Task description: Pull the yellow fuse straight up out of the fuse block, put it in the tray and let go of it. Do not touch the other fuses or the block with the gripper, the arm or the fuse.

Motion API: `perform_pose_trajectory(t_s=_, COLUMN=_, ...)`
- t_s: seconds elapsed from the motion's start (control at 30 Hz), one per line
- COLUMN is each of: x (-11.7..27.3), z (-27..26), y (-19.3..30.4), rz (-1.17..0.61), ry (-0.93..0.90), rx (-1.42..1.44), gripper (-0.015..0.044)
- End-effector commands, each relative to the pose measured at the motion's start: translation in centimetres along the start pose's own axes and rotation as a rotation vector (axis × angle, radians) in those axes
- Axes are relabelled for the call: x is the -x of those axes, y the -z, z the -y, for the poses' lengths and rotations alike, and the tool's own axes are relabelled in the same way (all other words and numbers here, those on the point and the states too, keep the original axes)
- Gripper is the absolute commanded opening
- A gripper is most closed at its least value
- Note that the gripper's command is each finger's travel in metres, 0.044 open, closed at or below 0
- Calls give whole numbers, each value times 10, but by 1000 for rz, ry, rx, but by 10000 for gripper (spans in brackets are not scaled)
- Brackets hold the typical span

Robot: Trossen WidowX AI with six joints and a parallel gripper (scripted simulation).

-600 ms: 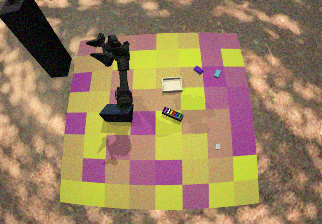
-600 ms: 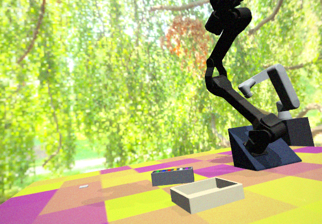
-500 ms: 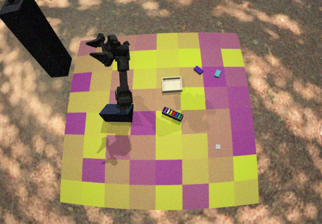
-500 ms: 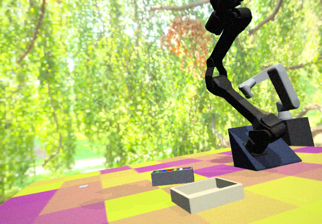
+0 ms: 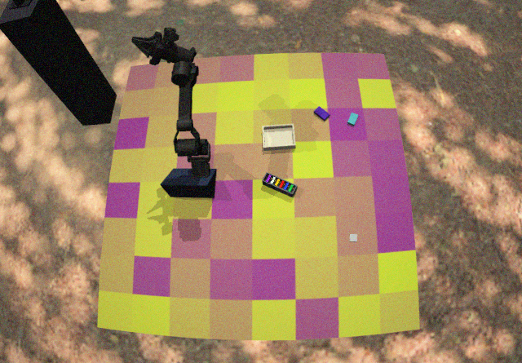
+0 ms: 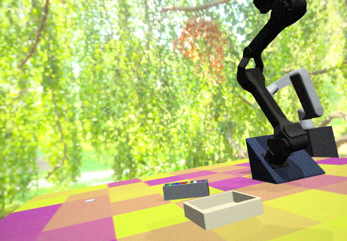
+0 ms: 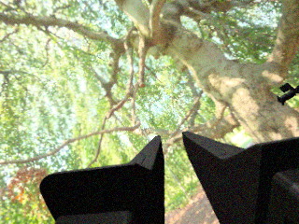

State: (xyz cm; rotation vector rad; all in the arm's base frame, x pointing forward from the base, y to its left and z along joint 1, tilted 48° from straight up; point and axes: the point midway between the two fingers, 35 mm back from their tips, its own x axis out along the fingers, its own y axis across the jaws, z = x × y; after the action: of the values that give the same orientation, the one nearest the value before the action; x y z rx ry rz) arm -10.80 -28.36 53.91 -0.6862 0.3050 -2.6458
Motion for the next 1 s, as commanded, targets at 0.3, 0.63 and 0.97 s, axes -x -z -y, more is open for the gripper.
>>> perform_pose_trajectory(t_s=0.3, x=12, z=188, y=-26, rz=145, ry=445, rx=-133, gripper=70)
perform_pose_trajectory(t_s=0.63, x=84, z=302, y=-48, rz=324, ry=765, rx=-175, gripper=70)
perform_pose_trajectory(t_s=0.97, x=220, z=391, y=-64, rz=540, ry=1188, rx=-257, gripper=70)
